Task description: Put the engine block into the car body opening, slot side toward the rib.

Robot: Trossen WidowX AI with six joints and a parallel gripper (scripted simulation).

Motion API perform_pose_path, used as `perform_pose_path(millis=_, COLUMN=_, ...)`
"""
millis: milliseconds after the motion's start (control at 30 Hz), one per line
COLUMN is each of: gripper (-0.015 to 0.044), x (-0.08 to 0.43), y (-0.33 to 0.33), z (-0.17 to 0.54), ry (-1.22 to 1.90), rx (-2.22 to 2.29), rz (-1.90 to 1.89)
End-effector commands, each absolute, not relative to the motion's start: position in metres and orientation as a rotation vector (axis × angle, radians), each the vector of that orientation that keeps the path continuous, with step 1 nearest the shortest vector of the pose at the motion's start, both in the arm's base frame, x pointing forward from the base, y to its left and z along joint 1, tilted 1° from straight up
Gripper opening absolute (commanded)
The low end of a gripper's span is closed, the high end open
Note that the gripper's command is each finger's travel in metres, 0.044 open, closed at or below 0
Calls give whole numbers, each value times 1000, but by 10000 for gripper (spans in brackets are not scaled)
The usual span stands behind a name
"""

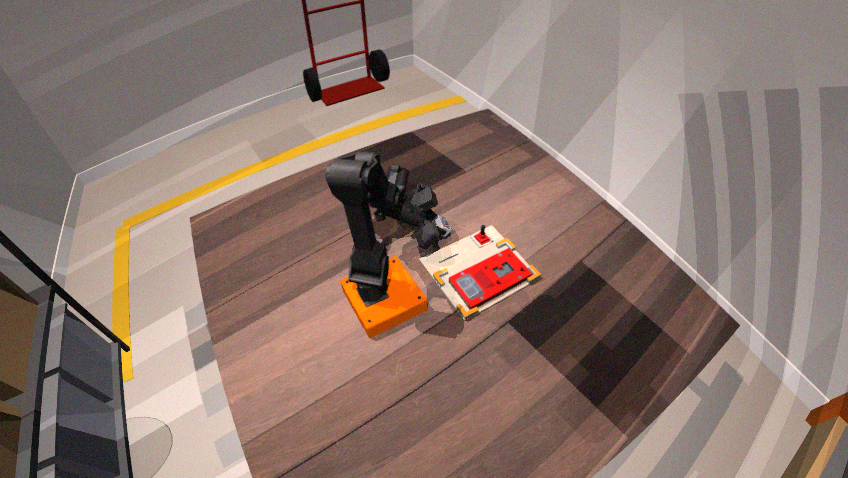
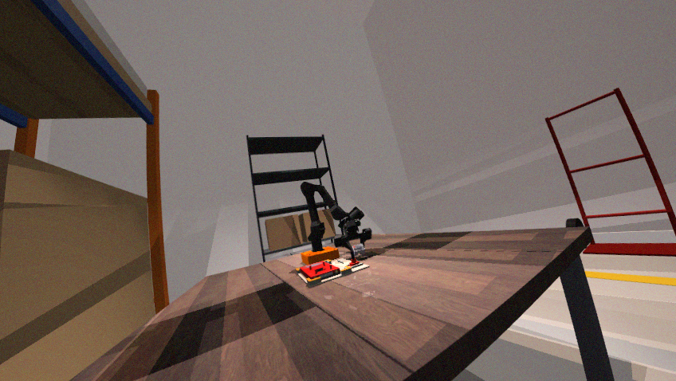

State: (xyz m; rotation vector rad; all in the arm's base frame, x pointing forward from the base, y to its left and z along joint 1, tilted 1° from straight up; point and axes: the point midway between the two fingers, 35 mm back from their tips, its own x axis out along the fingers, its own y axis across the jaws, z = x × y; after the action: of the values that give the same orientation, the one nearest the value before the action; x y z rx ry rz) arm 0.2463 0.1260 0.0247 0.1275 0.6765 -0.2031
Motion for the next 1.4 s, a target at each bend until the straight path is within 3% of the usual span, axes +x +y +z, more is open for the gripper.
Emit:
perform_pose_path(millis=0, gripper=0, x=246, y=124, z=15, ry=677, rx=120, rz=-212)
perform_pose_path(millis=533, gripper=0, x=247, y=126, z=0, ry=677, rx=120, rz=-212)
perform_pose_path(millis=1100, gripper=440, x=248, y=126, z=4, ry=665, rx=127, rz=-208)
perform_pose_path(millis=1367, gripper=440, x=243, y=128, z=9, ry=674, rx=122, rz=-211)
